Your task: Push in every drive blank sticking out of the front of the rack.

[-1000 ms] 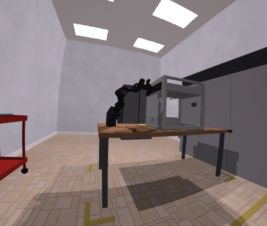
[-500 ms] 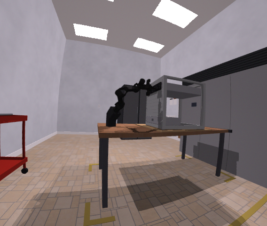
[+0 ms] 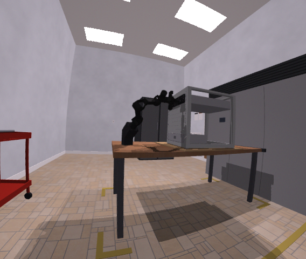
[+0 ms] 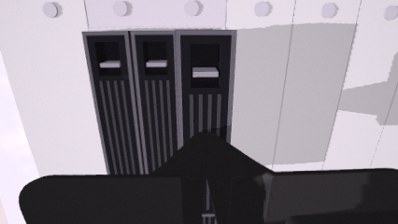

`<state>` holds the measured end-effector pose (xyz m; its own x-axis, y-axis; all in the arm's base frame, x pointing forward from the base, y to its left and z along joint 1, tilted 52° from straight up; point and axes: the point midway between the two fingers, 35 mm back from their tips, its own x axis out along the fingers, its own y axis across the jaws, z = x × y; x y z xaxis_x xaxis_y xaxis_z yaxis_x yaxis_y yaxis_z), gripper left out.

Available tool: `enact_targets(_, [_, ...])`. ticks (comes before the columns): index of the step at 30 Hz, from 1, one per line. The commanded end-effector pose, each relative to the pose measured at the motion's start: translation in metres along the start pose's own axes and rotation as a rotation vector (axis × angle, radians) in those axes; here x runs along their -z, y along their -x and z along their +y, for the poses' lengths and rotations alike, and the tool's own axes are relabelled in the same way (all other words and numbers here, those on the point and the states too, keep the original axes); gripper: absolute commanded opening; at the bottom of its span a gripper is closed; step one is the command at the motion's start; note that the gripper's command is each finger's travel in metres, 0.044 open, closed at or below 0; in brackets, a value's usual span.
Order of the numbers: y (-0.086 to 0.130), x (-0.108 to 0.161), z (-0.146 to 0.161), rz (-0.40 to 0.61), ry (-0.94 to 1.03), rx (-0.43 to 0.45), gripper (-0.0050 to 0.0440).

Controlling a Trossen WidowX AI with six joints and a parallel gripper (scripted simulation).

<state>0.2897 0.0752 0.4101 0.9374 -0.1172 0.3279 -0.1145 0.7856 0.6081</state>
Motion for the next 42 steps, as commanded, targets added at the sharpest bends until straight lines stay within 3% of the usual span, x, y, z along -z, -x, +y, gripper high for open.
enact_targets(1, [-0.006, -0.002, 0.003, -0.002, -0.003, -0.004, -0.005])
enact_targets(42, [-0.025, -0.003, 0.003, -0.002, -0.003, -0.004, -0.005])
